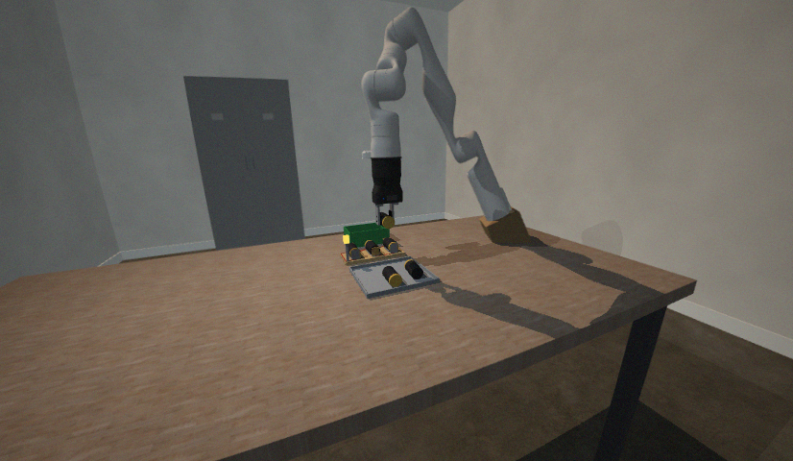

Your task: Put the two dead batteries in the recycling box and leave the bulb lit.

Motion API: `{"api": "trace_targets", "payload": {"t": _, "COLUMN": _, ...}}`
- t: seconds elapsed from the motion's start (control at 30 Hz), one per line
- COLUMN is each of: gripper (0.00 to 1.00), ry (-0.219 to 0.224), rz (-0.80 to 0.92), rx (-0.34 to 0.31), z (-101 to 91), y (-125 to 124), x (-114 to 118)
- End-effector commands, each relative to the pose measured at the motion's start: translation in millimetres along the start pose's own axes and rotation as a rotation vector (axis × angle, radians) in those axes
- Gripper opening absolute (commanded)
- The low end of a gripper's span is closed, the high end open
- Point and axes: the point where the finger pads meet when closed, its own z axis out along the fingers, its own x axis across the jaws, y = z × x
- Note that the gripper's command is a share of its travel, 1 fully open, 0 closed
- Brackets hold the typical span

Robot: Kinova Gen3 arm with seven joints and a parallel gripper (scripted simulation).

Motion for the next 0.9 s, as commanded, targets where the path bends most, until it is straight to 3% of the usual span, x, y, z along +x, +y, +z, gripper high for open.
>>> {"api": "trace_targets", "payload": {"t": 0.0, "gripper": 0.57, "ry": -0.001, "rz": 0.0, "rx": -0.001, "z": -0.7, "y": 0.3, "x": -0.4}}
{"api": "trace_targets", "payload": {"t": 0.6, "gripper": 0.57, "ry": -0.001, "rz": 0.001, "rx": -0.001, "z": 1.4, "y": 0.4, "x": -0.4}}
{"api": "trace_targets", "payload": {"t": 0.87, "gripper": 0.57, "ry": -0.001, "rz": 0.001, "rx": -0.001, "z": 32.2, "y": 0.4, "x": -0.5}}
